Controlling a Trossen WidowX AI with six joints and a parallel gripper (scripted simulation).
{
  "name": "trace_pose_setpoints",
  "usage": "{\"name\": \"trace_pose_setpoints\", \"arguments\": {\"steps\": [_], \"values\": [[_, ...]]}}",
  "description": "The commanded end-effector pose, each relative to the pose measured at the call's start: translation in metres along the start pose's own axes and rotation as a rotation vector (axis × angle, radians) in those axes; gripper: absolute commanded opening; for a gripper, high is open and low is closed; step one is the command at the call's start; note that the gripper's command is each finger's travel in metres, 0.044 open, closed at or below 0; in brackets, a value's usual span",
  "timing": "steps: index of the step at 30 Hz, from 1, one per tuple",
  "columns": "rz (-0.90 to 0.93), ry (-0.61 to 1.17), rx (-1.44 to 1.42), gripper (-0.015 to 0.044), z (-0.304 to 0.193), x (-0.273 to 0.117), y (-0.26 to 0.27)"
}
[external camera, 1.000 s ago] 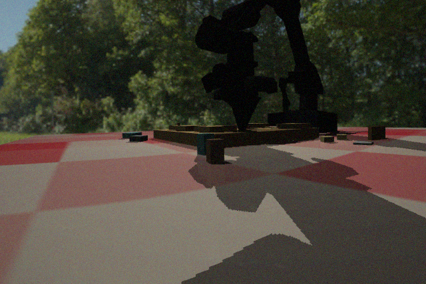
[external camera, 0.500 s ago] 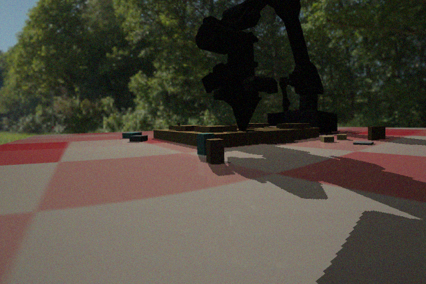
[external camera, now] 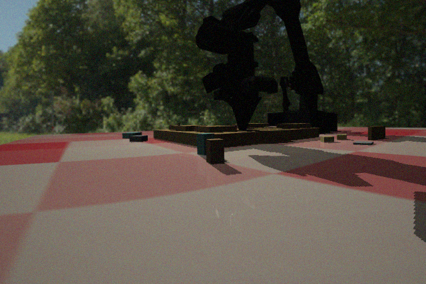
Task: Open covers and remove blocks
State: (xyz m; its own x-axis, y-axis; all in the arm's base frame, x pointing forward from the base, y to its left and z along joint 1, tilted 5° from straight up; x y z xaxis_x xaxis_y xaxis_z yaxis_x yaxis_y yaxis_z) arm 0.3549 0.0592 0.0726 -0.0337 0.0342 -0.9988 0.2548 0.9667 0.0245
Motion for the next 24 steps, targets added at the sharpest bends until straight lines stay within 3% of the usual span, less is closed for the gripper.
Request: {"name": "trace_pose_setpoints", "arguments": {"steps": [1, 18, 24], "values": [[0.001, 0.006, -0.004, 0.0000, -0.001, 0.001, 0.000], [0.001, 0.006, -0.001, 0.0000, 0.001, -0.013, 0.003], [-0.001, 0.007, -0.002, 0.0144, 0.002, -0.039, 0.003]]}}
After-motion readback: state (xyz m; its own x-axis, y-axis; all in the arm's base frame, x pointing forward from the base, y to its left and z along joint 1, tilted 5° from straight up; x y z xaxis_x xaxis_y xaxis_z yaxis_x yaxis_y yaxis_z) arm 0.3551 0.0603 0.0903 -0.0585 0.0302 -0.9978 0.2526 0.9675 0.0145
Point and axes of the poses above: the point midway between the two fingers, 35 mm back from their tips, its own x axis out along the fingers, its own y axis across the jaws, z = x × y, the point moved 10 cm from there along -x, back along the fingers, and after that the axes turned 1 degree about x, right-handed, at the moved point
